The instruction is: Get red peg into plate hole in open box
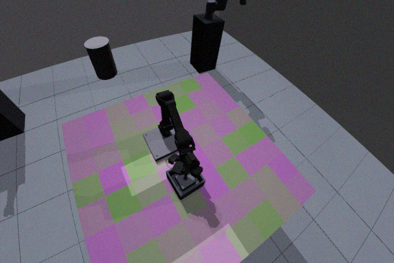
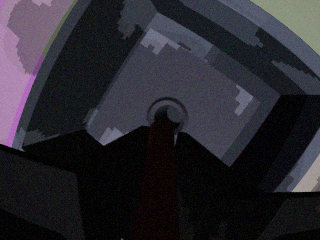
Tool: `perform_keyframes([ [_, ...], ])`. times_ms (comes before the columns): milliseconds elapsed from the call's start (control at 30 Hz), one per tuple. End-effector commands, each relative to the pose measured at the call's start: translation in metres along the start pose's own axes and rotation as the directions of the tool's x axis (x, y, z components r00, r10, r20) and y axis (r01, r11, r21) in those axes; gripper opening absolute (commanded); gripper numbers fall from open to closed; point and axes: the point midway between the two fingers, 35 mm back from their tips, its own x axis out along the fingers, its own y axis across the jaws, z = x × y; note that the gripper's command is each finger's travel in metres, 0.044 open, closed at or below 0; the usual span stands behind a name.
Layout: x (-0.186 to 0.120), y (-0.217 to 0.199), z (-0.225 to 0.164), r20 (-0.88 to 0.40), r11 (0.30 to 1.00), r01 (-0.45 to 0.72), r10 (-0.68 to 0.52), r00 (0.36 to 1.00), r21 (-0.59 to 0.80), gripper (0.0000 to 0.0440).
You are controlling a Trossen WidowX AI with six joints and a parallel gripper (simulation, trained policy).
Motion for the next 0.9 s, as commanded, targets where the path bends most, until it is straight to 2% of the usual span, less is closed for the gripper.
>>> perform_keyframes([
  [0,0.011,0.001,0.002,-0.016,1.000,0.013,-0.013,1.000,-0.006,0.0015],
  [67,0.017,0.001,0.003,-0.023,1.000,0.026,-0.026,0.999,-0.013,0.0031],
  [233,0.029,-0.001,0.006,-0.034,0.998,0.056,-0.058,0.998,-0.041,0.0145],
  [467,0.033,0.006,0.017,-0.032,0.995,0.076,-0.078,0.996,-0.065,0.0172],
  [567,0.035,0.012,0.023,-0.028,0.995,0.071,-0.074,0.997,-0.074,0.0204],
  [667,0.037,0.017,0.031,-0.023,0.994,0.068,-0.070,0.997,-0.081,0.0268],
  [867,0.038,0.025,0.048,-0.005,0.994,0.064,-0.065,0.998,-0.085,0.0422],
])
